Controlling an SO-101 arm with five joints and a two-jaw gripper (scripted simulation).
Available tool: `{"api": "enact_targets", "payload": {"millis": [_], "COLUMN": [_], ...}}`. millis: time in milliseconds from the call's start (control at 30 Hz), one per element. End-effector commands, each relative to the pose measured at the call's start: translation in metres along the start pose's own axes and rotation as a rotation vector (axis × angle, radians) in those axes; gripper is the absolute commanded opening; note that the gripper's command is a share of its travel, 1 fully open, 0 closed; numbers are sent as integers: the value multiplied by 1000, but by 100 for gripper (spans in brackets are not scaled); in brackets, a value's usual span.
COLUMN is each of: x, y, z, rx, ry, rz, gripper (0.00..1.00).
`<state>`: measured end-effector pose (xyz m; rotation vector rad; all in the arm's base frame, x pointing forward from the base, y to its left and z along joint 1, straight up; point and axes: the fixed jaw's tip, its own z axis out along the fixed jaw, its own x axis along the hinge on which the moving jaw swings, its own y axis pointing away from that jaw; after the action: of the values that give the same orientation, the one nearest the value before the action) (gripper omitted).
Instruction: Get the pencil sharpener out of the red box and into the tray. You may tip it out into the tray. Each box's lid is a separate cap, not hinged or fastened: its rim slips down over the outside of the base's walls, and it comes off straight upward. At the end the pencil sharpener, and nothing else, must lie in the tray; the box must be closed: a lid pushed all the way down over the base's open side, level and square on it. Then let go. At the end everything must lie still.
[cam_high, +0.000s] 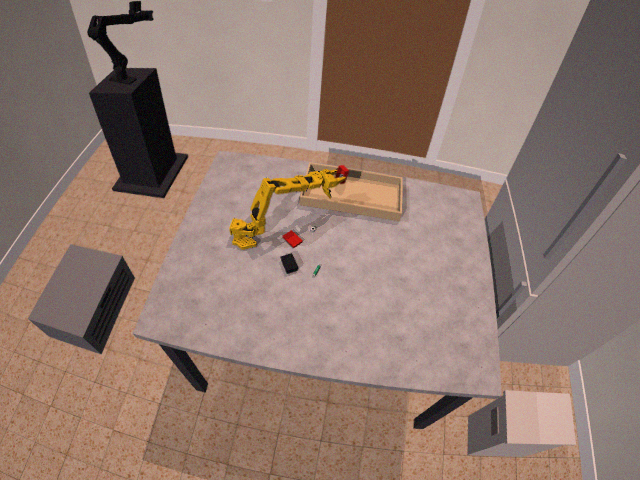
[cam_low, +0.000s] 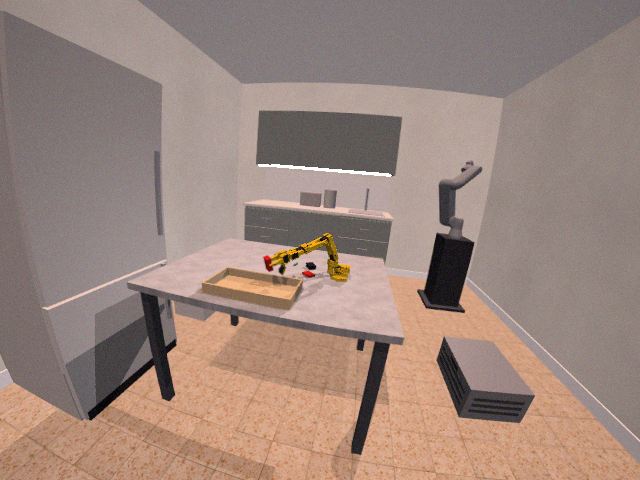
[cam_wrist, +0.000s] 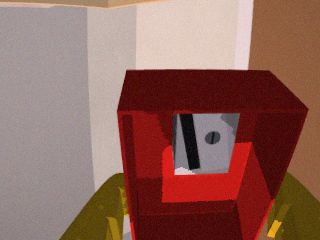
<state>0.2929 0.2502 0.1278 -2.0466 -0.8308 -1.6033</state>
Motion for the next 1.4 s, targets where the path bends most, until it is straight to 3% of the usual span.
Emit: {"api": "enact_targets", "payload": {"millis": [0,1367], "x": [19,-22], "y": [-3,-9], "z": [1,21], "rx": [8,18], "ry": [83,83], "rz": [10,28], "gripper": [22,22]}}
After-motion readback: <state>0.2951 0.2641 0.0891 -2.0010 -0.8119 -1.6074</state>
